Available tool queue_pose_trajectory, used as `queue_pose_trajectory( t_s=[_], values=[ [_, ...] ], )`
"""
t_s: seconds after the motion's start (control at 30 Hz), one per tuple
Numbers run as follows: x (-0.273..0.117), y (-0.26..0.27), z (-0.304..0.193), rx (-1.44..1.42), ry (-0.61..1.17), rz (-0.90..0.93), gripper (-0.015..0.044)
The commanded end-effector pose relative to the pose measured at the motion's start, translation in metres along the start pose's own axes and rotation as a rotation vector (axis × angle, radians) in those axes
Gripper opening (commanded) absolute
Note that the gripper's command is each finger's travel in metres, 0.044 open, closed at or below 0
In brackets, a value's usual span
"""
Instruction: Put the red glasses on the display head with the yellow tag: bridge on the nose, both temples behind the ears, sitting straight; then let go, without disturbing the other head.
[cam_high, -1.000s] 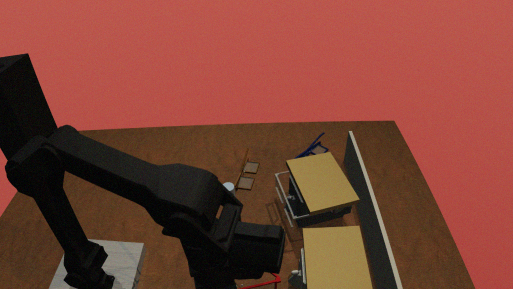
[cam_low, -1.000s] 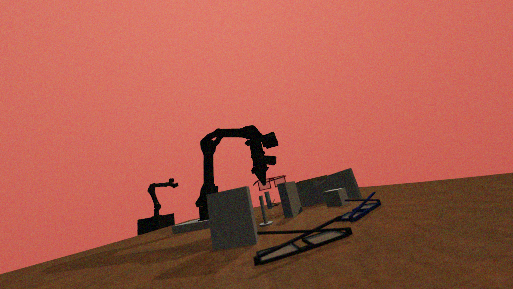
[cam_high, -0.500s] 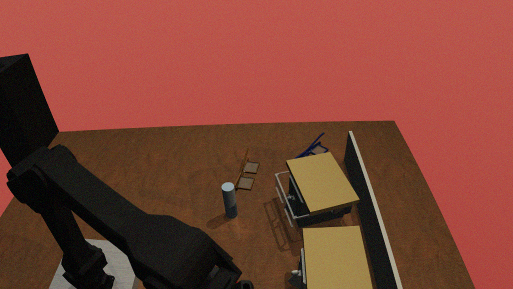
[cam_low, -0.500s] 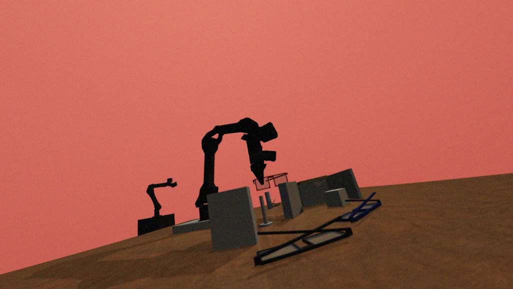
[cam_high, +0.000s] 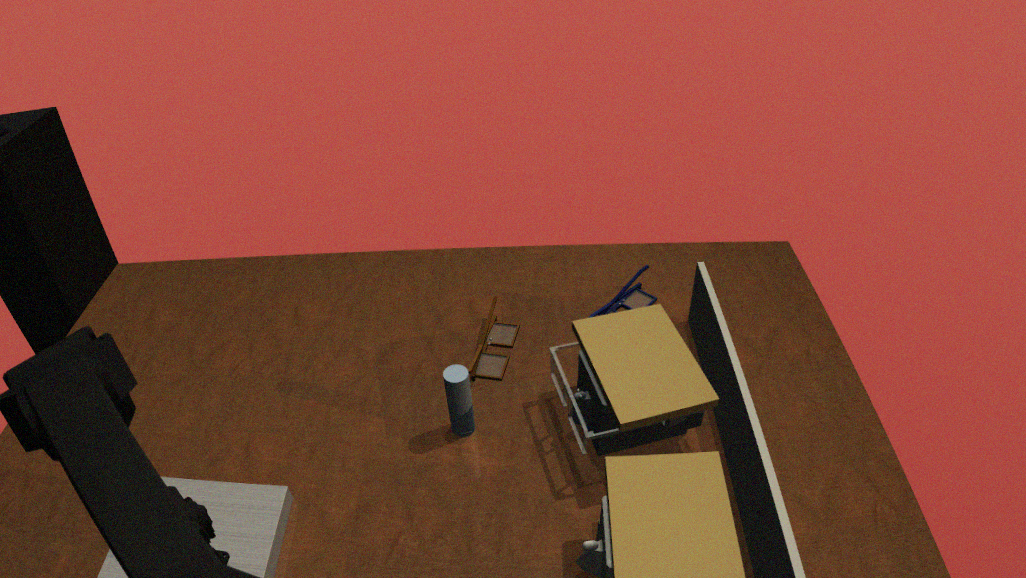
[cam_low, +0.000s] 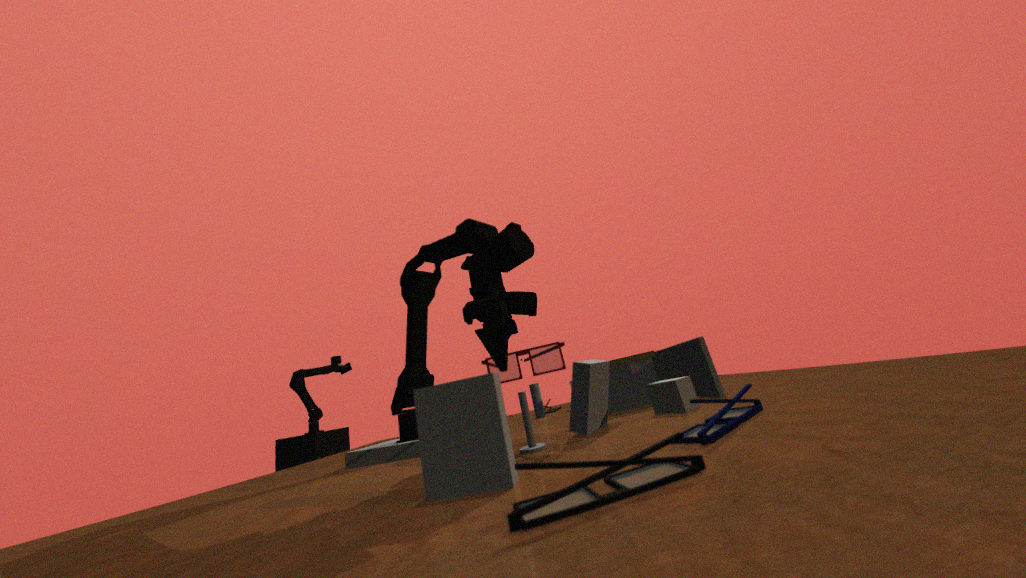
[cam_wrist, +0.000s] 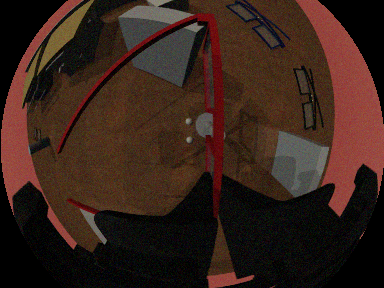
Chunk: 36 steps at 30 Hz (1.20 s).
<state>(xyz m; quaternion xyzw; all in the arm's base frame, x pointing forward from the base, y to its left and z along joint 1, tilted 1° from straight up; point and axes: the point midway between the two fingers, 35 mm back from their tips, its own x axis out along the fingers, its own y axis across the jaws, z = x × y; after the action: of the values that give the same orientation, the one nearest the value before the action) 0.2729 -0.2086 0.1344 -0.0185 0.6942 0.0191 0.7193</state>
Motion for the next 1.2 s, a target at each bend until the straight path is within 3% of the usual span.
queue_pose_trajectory(
  t_s=[0.0,0.47,0.93,1.17],
  values=[
    [0.001,-0.022,-0.012,0.032,0.006,-0.001,0.0000],
    [0.005,-0.061,-0.039,0.098,0.008,-0.003,0.0000],
    [0.060,-0.061,-0.039,0.098,0.008,-0.003,0.0000],
    [0.063,-0.061,-0.040,0.098,0.008,-0.003,0.0000]
  ],
)
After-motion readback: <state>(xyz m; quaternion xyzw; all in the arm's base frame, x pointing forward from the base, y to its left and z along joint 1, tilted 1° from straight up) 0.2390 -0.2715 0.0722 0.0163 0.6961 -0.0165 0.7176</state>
